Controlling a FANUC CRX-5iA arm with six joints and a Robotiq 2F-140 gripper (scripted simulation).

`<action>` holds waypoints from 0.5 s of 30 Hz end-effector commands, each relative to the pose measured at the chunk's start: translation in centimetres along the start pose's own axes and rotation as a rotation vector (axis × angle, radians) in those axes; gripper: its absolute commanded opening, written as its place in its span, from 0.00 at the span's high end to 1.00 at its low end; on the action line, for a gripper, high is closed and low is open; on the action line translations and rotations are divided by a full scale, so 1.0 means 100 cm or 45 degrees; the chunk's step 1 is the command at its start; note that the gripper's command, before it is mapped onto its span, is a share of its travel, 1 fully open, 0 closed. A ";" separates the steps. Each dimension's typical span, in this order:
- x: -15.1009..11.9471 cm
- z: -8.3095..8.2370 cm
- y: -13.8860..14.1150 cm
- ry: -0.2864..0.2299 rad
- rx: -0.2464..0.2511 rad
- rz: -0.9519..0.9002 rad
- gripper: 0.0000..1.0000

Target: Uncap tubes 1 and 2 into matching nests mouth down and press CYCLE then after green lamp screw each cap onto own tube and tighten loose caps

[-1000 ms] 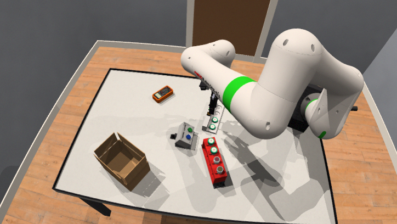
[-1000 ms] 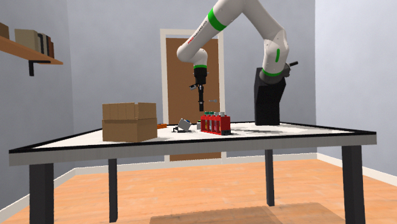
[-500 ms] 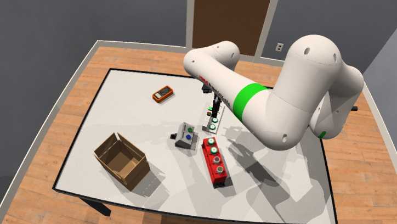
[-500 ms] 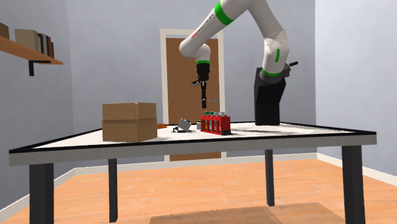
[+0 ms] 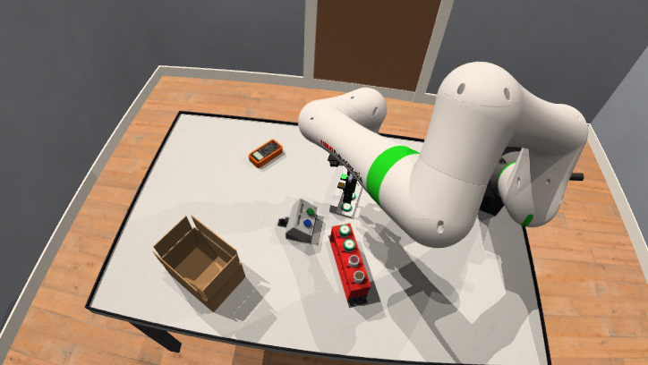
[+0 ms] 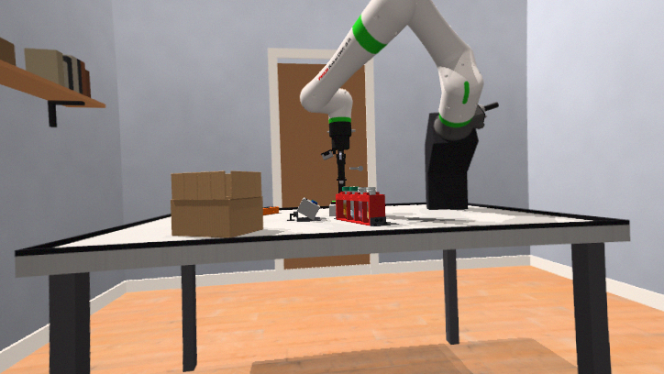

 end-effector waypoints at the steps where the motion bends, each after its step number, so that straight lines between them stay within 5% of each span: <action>1: 0.001 0.015 0.000 0.002 -0.001 -0.001 0.64; 7: 0.001 0.045 0.000 0.002 -0.001 -0.001 0.64; 15: 0.001 0.054 0.001 0.002 -0.001 -0.001 0.64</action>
Point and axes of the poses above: the point where the finger pads meet when closed, its own z axis out along the fingers, its own y axis across the jaws, x = y × z, the point moved 7 cm from there along -z, back along the fingers, and after that the axes turned 8 degrees about -z, right-handed, at the moved point
